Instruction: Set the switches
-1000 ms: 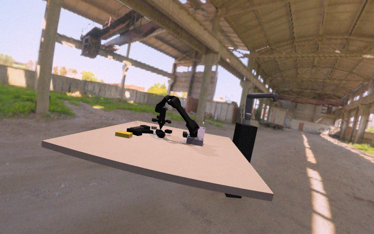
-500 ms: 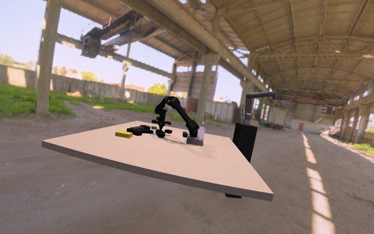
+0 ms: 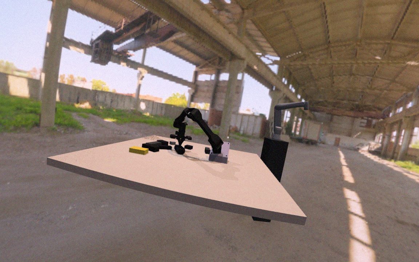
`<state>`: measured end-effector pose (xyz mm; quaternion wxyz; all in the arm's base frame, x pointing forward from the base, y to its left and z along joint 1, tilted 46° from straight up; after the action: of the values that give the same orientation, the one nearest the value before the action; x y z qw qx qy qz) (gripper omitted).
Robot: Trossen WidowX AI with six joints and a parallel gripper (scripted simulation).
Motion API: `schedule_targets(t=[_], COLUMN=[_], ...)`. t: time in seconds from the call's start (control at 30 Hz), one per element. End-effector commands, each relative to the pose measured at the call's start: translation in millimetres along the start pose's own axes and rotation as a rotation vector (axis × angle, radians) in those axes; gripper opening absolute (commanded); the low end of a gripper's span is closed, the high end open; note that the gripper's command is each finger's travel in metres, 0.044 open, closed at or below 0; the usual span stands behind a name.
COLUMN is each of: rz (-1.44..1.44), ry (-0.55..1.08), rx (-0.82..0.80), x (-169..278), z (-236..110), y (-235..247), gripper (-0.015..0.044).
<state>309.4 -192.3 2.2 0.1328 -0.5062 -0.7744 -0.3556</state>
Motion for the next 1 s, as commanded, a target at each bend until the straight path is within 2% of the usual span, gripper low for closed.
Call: schedule_targets(t=[0.0,0.1,0.27,0.43,0.63,0.97], rz=[0.003,0.000,0.003,0.004,0.009,0.009], ry=[0.003,0.000,0.001,0.001,0.004,0.004], rx=[-0.004,0.000,-0.002,-0.002,-0.003,-0.003], x=[0,0,0,1,47,49], z=[1,-2,-44,-44,-48,-48], y=[0,0,0,0,13,14], gripper=[0.0000,0.0000,0.0000,0.0000,0.0000,0.0000])
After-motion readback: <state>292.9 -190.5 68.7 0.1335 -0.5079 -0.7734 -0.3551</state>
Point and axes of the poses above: the point midway between the two fingers, 35 mm back from their tips, its own z axis out along the fingers, its own y axis across the jaws, x = y × z, the point moved 10 cm from there along -z, back along the fingers, and after that the axes turned 4 degrees about -z, right-handed, at the moved point
